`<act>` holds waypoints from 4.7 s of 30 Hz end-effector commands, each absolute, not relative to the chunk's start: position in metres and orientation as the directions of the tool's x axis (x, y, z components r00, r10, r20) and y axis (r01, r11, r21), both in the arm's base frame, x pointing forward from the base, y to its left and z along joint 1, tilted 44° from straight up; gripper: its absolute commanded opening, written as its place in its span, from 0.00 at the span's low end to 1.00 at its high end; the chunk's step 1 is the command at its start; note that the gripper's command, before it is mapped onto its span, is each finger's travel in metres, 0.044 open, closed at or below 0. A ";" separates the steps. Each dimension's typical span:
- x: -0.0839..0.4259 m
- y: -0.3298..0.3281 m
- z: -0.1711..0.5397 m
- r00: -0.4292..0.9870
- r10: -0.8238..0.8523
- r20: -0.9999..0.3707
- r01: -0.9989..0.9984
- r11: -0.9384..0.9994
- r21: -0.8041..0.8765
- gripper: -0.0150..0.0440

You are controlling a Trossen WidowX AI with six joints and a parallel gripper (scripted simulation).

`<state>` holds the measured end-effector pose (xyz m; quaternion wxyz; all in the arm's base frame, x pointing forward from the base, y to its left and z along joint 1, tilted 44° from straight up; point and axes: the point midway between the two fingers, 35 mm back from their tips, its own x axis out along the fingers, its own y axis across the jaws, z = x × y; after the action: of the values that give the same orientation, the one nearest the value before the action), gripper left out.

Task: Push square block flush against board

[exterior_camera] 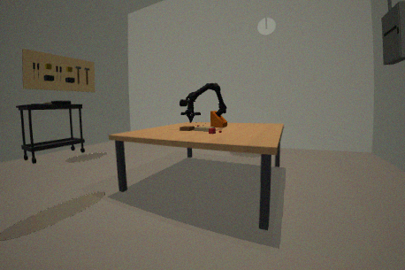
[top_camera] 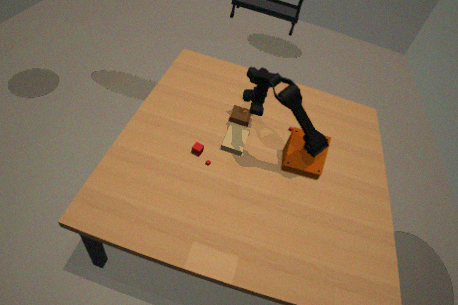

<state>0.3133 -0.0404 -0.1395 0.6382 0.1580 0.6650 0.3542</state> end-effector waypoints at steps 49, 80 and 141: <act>0.416 0.019 -0.187 -0.148 0.670 -0.728 -0.150 0.712 0.686 0.25; 0.423 0.019 -0.187 -0.148 0.670 -0.728 -0.150 0.712 0.686 0.25; 0.384 -0.076 -0.184 -0.134 0.653 -0.745 0.721 0.580 0.379 0.25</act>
<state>0.3938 -0.0719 -0.1810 0.4981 0.4335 0.7510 0.0043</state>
